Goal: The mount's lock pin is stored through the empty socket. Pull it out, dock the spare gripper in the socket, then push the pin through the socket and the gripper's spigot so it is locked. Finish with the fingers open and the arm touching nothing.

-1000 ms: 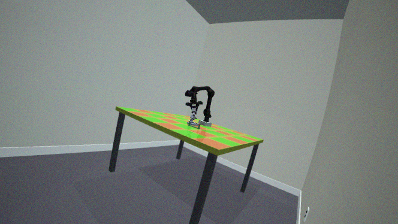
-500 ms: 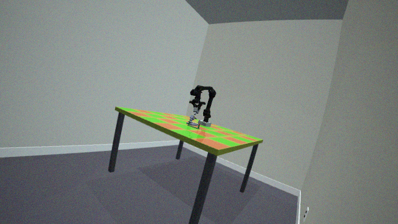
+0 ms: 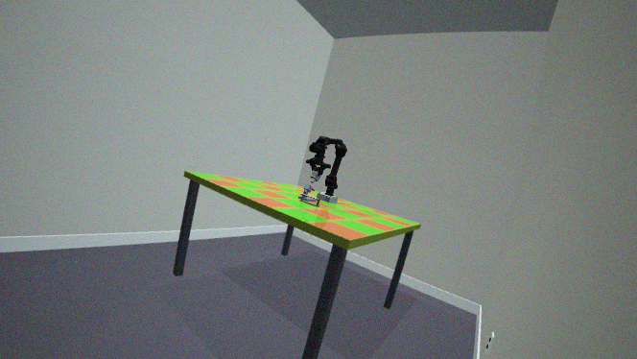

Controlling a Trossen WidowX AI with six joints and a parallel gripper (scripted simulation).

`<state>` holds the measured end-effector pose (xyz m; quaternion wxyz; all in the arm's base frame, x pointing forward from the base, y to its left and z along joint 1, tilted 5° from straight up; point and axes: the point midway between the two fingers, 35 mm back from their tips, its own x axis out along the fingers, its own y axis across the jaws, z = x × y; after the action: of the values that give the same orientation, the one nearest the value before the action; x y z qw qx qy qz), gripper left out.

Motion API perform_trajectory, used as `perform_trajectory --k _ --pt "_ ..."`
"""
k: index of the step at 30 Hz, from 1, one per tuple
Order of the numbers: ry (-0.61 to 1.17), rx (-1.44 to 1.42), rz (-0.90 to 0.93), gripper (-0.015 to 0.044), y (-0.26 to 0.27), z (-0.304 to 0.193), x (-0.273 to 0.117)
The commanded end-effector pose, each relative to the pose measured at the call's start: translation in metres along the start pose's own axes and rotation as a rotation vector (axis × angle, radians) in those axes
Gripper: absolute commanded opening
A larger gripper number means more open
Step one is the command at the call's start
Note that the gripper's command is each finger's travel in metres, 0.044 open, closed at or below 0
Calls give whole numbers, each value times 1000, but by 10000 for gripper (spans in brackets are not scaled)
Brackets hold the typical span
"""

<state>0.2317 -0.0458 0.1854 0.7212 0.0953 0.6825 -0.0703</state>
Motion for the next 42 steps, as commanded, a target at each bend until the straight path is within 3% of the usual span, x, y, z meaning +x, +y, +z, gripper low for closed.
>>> perform_trajectory --k 1,42 --pt "-10 10 -6 0 -1 3 3" --pt "-16 9 -3 0 0 28 48"
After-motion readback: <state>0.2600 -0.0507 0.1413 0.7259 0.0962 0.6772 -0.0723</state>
